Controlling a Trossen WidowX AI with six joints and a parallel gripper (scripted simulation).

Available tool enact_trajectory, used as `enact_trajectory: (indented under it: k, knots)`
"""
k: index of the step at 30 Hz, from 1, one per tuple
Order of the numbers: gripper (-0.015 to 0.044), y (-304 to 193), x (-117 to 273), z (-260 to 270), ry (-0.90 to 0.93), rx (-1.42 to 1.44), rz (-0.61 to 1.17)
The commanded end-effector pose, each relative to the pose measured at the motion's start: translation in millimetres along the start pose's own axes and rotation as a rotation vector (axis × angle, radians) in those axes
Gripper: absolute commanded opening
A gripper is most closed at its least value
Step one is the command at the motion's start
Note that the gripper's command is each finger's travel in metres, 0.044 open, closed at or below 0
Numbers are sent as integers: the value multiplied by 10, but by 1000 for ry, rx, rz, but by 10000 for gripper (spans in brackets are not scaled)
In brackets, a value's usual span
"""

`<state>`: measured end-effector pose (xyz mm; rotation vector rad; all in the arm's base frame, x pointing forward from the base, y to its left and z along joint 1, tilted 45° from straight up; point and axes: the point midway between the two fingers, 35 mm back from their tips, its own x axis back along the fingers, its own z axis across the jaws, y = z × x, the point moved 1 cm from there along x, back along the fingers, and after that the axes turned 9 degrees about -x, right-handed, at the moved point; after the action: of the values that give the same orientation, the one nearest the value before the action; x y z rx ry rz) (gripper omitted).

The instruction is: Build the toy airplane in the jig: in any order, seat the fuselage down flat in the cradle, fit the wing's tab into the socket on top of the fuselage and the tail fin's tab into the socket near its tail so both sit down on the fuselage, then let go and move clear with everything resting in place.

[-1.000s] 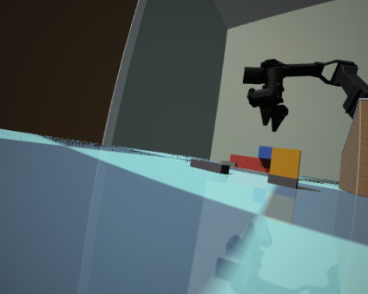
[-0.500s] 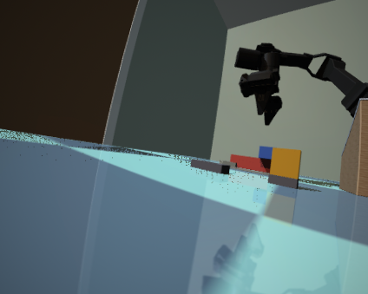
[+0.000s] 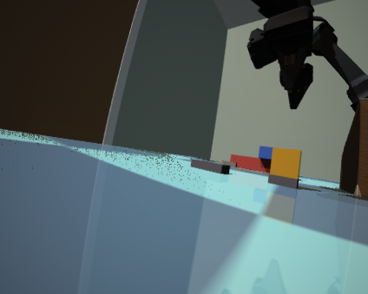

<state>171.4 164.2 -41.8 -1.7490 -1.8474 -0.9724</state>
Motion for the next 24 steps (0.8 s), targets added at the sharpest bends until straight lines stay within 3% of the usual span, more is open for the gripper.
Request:
enact_trajectory:
  k: [1, 5, 24]
  knots:
    - [440, -6, -25, 42, 8, -19, 4]
    - [440, -5, -534, 42, 7, -20, 2]
    - [440, 0, -840, 45, 6, -20, 2]
